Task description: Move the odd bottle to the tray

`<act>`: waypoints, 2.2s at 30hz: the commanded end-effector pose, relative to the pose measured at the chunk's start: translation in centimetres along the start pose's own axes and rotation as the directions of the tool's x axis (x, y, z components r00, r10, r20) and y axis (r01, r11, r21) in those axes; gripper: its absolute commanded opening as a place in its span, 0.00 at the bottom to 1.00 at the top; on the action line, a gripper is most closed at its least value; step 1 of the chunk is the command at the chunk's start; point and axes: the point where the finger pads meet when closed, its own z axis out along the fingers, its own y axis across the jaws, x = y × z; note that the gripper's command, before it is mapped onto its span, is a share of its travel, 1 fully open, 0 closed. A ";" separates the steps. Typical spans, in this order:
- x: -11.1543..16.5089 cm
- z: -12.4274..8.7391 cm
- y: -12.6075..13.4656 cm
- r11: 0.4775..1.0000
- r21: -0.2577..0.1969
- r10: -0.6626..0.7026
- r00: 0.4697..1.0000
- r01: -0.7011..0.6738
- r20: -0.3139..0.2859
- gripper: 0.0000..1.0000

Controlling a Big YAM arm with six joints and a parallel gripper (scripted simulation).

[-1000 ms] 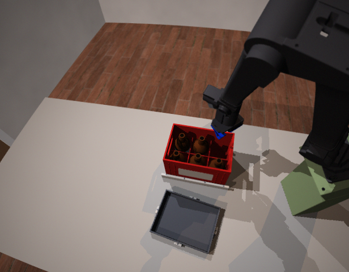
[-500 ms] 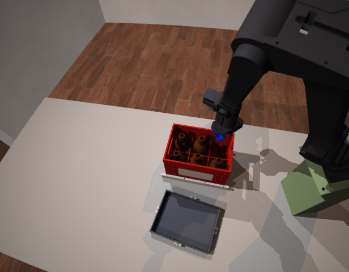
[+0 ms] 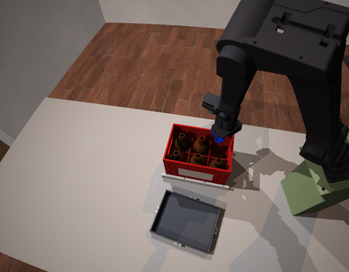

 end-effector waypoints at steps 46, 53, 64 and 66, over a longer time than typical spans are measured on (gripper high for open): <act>-0.7 1.2 0.4 1.000 -0.005 0.006 1.000 -0.006 0.010 0.61; -0.7 1.2 0.4 1.000 -0.005 0.006 1.000 -0.006 0.010 0.61; -0.6 1.2 0.4 1.000 -0.001 0.011 1.000 -0.011 0.000 0.61; -0.6 1.2 0.4 1.000 -0.001 0.011 1.000 -0.011 -0.001 0.61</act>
